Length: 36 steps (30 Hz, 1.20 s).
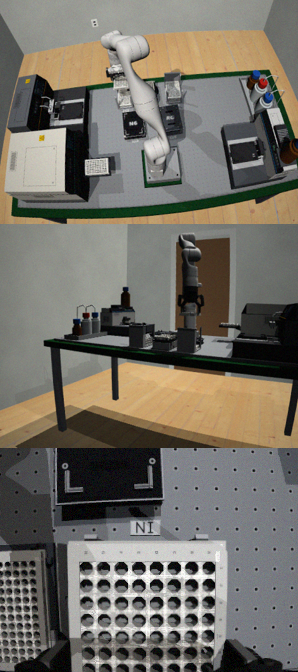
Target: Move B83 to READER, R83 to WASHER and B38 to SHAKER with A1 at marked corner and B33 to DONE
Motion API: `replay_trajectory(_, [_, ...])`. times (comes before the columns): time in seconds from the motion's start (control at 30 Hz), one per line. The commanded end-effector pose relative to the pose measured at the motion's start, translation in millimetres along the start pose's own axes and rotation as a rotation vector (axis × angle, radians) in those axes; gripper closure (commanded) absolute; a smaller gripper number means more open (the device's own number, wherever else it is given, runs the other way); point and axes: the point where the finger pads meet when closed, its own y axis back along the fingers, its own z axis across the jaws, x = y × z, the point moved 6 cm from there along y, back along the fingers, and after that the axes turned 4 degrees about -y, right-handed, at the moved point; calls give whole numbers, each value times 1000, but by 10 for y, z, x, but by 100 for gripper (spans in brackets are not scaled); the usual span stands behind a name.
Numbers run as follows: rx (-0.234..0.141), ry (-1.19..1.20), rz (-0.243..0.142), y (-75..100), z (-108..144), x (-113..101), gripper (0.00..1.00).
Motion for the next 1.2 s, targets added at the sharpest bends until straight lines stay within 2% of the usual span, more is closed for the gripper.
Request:
replay_trajectory(0.0, [-1, 0, -2, 47, 1, -3, 6])
replay_trajectory(0.27, [-1, 0, -2, 135, 1, -3, 6])
replay_trajectory(0.6, [-1, 0, -2, 135, 1, -3, 6])
replay_trajectory(1.17, [-1, -175, -1, 138, 412, 283, 6])
